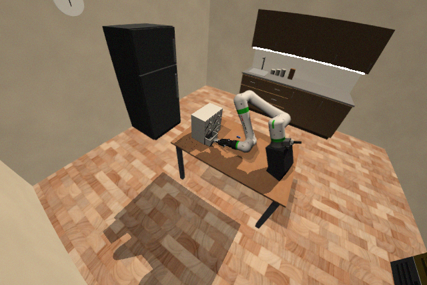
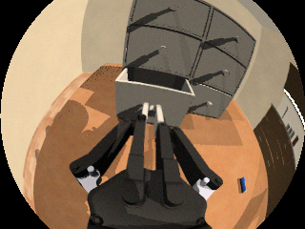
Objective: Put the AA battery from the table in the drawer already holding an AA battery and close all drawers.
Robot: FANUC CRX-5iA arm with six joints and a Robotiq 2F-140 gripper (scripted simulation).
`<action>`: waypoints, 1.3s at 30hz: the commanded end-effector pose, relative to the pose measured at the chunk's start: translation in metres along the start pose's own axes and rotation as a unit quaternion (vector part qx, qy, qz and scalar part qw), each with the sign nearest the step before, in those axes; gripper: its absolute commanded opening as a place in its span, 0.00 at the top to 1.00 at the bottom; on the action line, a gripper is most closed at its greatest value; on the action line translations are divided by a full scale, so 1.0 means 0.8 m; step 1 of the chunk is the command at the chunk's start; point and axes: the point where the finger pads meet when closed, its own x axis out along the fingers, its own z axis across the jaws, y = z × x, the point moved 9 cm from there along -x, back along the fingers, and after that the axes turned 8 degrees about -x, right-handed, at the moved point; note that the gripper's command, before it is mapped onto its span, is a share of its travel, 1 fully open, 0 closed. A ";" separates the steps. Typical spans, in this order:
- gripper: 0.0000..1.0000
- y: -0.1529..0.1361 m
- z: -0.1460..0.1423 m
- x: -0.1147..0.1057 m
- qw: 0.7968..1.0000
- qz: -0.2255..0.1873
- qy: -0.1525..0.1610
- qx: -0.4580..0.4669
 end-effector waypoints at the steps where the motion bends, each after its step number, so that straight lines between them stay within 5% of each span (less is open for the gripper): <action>1: 0.92 0.000 0.000 0.000 1.000 0.000 0.000 0.000; 39: 0.80 -0.005 -0.001 -0.014 1.000 0.000 0.000 0.000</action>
